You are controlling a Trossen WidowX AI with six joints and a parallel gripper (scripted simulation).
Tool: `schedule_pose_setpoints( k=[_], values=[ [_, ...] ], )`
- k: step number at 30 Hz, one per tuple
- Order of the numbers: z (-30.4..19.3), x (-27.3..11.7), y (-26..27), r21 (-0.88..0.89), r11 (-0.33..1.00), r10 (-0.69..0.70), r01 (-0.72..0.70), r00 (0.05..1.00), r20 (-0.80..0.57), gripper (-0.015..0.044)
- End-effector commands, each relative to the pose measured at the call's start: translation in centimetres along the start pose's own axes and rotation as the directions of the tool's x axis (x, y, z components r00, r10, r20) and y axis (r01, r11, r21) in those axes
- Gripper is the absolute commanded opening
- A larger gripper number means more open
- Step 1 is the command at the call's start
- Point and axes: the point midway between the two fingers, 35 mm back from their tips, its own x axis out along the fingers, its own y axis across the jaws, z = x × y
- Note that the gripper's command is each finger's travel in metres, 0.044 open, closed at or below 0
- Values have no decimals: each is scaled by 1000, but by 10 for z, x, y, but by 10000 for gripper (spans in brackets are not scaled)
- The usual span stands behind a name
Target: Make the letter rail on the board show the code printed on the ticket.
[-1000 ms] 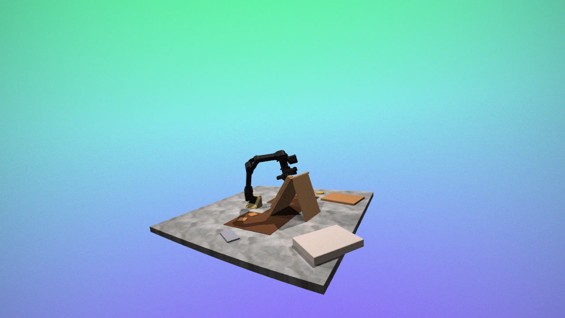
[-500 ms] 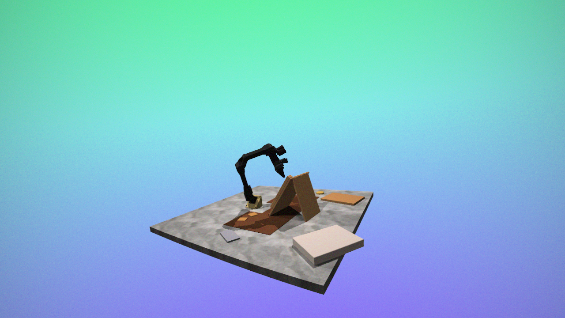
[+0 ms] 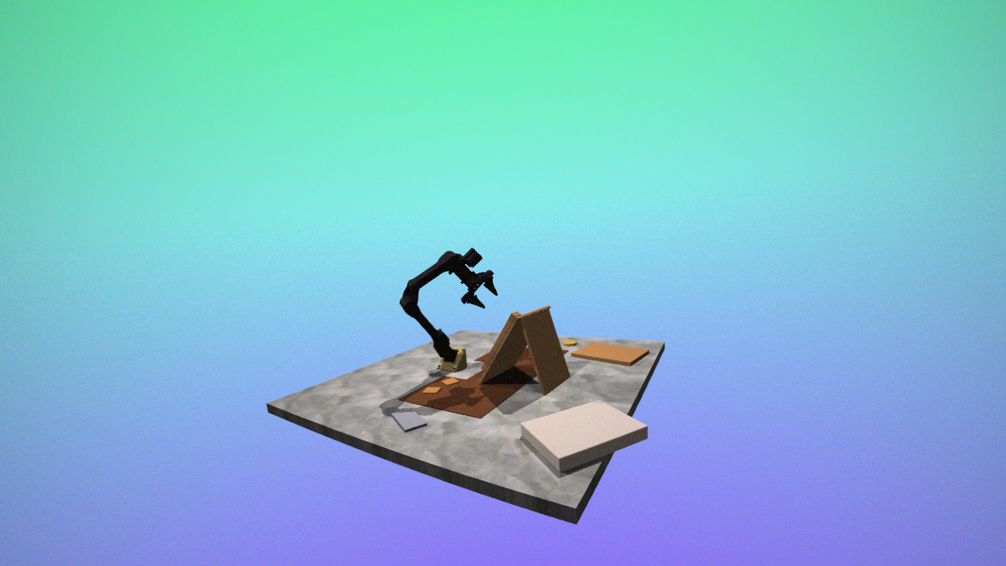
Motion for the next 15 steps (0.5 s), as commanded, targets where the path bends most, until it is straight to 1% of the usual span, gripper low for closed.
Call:
schedule_pose_setpoints(
  k=[1,11,13,15],
  values=[
    [0,-1,1,-48,999,-8,8,1000,0,440],
    [0,-1,1,-48,999,-8,8,1000,0,440],
    [10,6,4,-78,997,14,-14,1000,0,387],
    [36,27,15,-159,984,75,-75,997,-4,340]
  ],
)
